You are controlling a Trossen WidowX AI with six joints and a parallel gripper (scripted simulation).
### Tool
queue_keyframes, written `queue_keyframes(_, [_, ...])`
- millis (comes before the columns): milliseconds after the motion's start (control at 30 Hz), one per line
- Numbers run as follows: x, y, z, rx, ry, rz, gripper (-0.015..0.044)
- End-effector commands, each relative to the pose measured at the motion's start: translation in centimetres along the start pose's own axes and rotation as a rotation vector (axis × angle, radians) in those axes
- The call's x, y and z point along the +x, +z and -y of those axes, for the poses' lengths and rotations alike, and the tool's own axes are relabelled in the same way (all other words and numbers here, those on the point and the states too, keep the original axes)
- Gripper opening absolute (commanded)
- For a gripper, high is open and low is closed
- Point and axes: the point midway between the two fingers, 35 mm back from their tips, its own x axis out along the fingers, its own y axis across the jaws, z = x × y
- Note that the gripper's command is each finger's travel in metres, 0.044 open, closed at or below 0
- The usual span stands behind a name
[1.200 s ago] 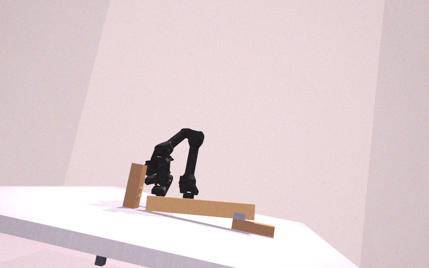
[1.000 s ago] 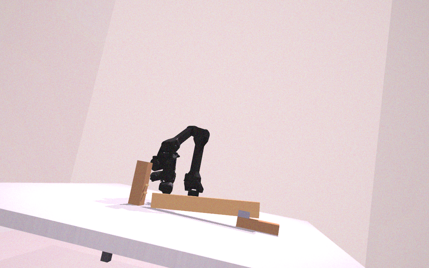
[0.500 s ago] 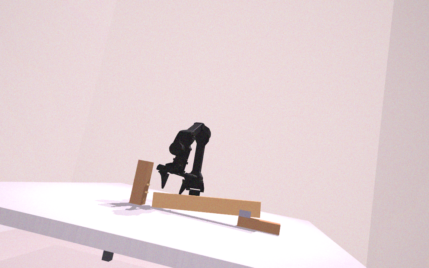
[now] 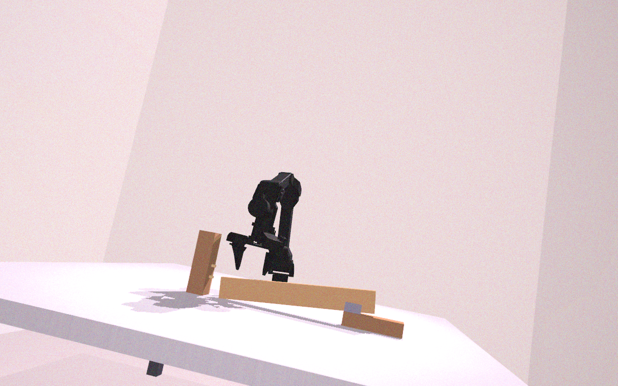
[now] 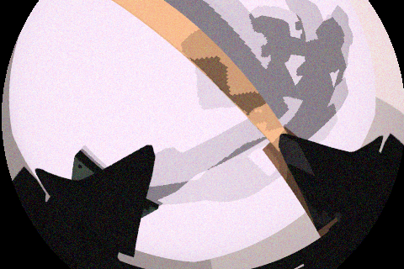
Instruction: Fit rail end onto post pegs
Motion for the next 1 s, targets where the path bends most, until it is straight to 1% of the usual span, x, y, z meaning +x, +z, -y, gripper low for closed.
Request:
queue_keyframes(0, [-0.4,2.3,2.1,-0.619,0.040,0.043,0.0440])
queue_keyframes(100, [-0.4,2.7,2.6,-0.742,0.043,0.054,0.0440])
queue_keyframes(533, [-0.3,2.8,2.5,-0.742,0.043,0.054,0.0440])
queue_keyframes(967, [1.8,3.0,2.5,-0.742,0.043,0.054,0.0440])
